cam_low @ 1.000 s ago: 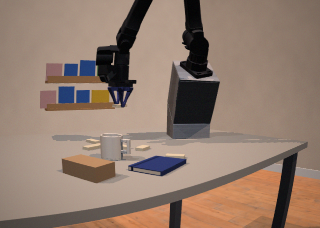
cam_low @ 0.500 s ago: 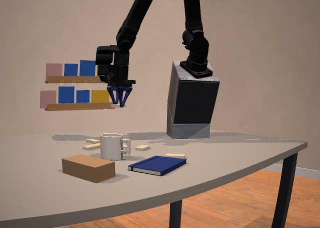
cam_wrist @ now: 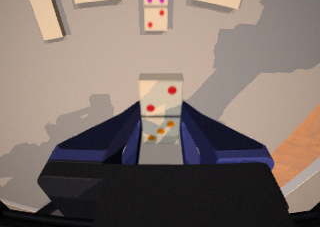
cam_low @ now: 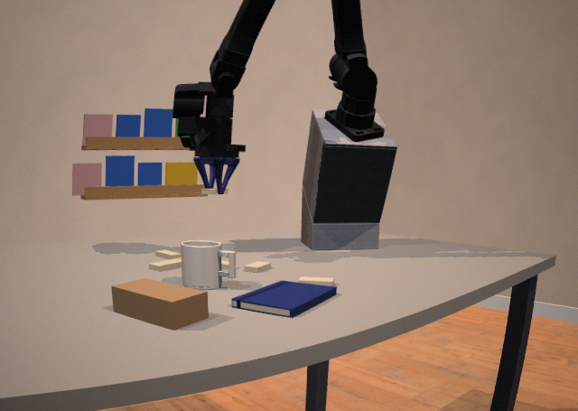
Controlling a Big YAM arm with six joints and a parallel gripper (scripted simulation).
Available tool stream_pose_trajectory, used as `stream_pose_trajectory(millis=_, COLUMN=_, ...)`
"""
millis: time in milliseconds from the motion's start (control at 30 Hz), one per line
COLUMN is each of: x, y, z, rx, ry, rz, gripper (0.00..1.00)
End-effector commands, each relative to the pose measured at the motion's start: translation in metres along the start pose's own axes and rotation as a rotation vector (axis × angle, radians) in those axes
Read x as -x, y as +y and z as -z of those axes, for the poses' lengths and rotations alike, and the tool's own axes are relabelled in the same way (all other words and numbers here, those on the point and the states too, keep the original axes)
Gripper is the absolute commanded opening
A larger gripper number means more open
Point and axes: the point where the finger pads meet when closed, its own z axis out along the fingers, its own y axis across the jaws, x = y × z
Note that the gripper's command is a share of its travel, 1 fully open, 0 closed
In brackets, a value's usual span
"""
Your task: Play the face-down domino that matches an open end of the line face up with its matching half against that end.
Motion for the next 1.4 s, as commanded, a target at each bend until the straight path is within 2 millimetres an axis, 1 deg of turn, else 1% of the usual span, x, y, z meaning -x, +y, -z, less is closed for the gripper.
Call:
stream_pose_trajectory(millis=0, x=-0.001, y=-0.003, z=0.001, rx=-0.004, ry=-0.008, rz=0.0, gripper=0.22)
stream_pose_trajectory(millis=433, x=-0.005, y=-0.005, z=0.0, rx=-0.004, ry=-0.014, rz=0.002, gripper=0.22)
stream_pose_trajectory(millis=467, x=-0.005, y=0.001, z=-0.005, rx=0.008, ry=0.004, rz=-0.003, gripper=0.22)
stream_pose_trajectory(millis=767, x=-0.005, y=-0.005, z=-0.034, rx=-0.001, ry=-0.013, rz=0.0, gripper=0.22)
stream_pose_trajectory(millis=1000, x=-0.005, y=-0.005, z=-0.034, rx=-0.001, ry=-0.013, rz=0.0, gripper=0.22)
stream_pose_trajectory(millis=1033, x=-0.014, y=0.0, z=-0.038, rx=0.014, ry=0.007, rz=-0.005, gripper=0.22)
stream_pose_trajectory(millis=1333, x=-0.006, y=-0.004, z=-0.068, rx=-0.002, ry=-0.013, rz=-0.001, gripper=0.22)
stream_pose_trajectory(millis=1367, x=-0.006, y=-0.004, z=-0.068, rx=-0.002, ry=-0.013, rz=-0.001, gripper=0.22)
